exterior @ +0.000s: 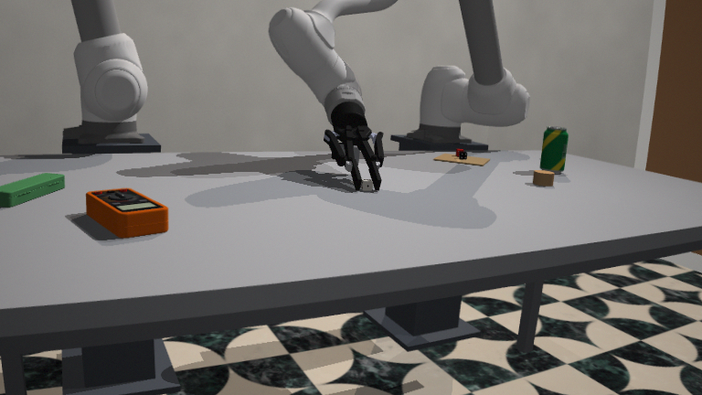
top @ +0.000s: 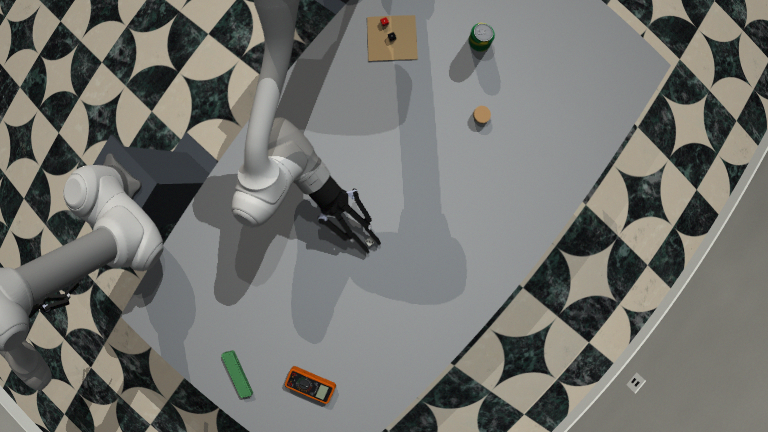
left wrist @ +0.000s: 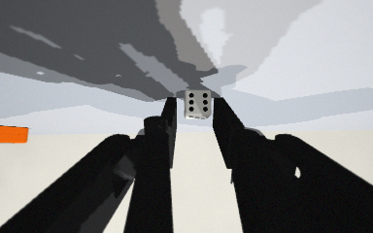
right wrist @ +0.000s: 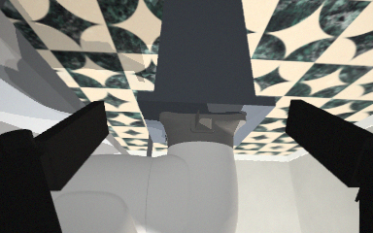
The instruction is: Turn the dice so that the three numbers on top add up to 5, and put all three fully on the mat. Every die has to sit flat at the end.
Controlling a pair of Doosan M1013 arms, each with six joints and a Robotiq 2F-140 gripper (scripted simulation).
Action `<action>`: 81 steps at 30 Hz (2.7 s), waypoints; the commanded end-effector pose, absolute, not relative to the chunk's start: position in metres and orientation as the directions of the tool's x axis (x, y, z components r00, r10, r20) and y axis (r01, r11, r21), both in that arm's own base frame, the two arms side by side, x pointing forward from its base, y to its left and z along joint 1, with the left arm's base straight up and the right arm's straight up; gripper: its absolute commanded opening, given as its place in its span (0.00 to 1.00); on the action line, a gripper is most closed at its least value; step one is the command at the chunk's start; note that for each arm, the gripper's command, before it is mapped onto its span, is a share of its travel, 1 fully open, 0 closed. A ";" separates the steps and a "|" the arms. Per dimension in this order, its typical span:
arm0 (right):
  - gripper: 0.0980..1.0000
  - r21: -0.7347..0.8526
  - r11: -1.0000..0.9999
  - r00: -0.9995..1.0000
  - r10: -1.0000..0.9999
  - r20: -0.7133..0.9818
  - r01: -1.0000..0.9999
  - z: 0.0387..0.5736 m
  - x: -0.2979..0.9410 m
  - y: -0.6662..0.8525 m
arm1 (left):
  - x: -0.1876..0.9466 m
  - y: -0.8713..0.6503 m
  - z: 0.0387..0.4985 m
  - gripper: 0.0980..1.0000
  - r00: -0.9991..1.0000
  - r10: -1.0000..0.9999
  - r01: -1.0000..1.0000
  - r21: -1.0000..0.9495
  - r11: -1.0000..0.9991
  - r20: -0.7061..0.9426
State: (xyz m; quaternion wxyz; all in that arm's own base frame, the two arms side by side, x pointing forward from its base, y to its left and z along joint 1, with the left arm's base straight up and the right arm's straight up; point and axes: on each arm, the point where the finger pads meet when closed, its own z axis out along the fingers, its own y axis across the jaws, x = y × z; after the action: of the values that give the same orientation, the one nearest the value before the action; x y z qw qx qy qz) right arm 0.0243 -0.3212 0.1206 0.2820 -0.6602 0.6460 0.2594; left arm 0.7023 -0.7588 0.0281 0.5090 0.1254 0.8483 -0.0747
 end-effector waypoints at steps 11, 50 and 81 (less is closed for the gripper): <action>1.00 -0.038 -0.006 0.031 -0.707 -0.706 -0.999 0.121 0.024 -0.322 | 0.703 -0.759 0.030 0.21 -0.449 0.136 0.289 0.000 0.957 -0.883; 1.00 -0.038 -0.006 0.031 -0.707 -0.706 -0.999 0.121 0.024 -0.322 | 0.681 -0.753 0.041 0.21 -0.449 0.136 0.289 0.000 0.957 -0.883; 1.00 -0.038 -0.006 0.031 -0.707 -0.706 -0.999 0.121 0.024 -0.322 | 0.660 -0.746 0.097 0.21 -0.449 0.136 0.289 0.000 0.957 -0.883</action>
State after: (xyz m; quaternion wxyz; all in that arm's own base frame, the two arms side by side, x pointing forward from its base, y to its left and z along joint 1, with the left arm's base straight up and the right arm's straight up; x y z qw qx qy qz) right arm 0.0243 -0.3212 0.1206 0.2820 -0.6602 0.6460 0.2594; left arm 0.6601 -0.7463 0.0904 0.5095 0.1253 0.8479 -0.0754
